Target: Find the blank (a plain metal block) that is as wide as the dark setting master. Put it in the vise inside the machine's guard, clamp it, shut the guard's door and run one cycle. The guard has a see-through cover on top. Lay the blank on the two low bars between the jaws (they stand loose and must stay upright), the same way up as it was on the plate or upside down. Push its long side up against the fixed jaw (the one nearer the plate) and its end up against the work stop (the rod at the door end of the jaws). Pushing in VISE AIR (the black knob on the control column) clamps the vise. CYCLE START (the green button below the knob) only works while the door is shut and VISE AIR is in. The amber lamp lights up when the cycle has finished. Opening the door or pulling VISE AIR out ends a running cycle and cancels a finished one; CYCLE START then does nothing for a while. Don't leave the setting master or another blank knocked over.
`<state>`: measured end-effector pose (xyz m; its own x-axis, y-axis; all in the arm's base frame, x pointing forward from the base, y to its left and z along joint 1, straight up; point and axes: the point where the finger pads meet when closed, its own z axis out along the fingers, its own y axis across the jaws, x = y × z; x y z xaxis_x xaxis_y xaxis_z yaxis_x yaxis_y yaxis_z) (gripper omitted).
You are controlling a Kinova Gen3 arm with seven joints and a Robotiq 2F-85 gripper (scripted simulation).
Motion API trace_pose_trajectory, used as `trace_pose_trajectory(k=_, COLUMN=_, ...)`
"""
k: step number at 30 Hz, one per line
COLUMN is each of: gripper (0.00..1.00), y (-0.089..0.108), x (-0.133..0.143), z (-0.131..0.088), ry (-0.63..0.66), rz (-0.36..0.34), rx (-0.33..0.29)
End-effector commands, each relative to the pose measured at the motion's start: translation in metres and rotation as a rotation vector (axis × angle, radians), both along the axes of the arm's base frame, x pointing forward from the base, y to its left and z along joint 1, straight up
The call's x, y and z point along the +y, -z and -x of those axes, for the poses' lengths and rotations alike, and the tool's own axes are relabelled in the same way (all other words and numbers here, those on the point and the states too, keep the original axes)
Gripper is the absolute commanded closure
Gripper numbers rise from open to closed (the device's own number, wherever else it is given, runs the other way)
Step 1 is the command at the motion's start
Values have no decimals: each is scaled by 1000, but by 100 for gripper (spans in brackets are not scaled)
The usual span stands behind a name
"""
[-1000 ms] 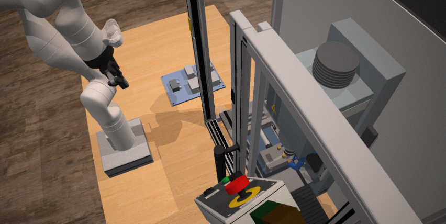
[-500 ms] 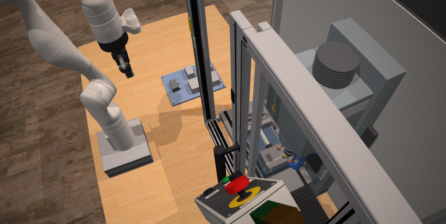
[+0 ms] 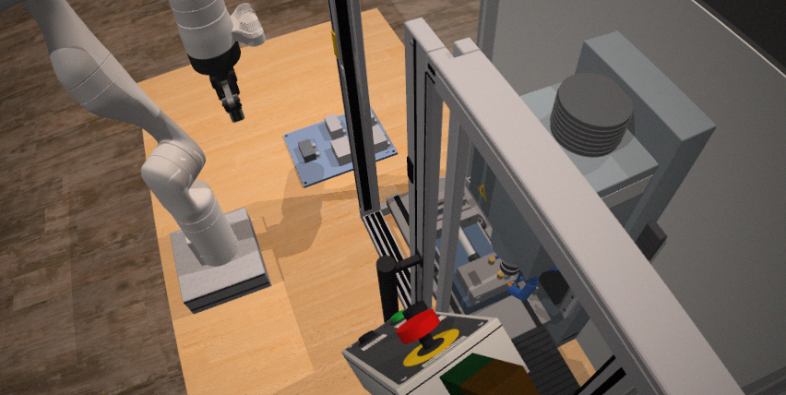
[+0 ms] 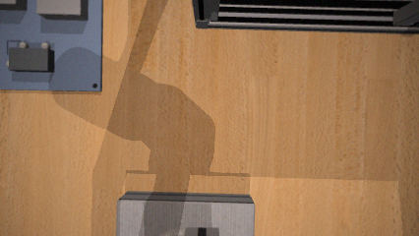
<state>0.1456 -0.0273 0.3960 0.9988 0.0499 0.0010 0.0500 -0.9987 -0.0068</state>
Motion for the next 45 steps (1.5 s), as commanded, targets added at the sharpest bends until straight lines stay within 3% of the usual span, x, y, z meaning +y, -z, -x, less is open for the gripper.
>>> trace_pose_trajectory(k=1, gripper=90, y=2, x=13, z=-9, ry=12, rz=3, rx=-3)
trace_pose_trajectory(k=11, gripper=90, y=2, x=13, z=-9, ry=12, rz=3, rx=-3)
trace_pose_trajectory(k=16, gripper=90, y=9, x=56, z=-31, ry=12, rz=3, rx=-3)
trace_pose_trajectory(k=28, gripper=90, y=9, x=56, z=-31, ry=12, rz=3, rx=-3)
trace_pose_trajectory(k=33, gripper=90, y=15, x=93, z=-51, ry=12, rz=2, rx=-3)
trace_pose_trajectory(k=45, gripper=90, y=15, x=93, z=-51, ry=12, rz=2, rx=-3)
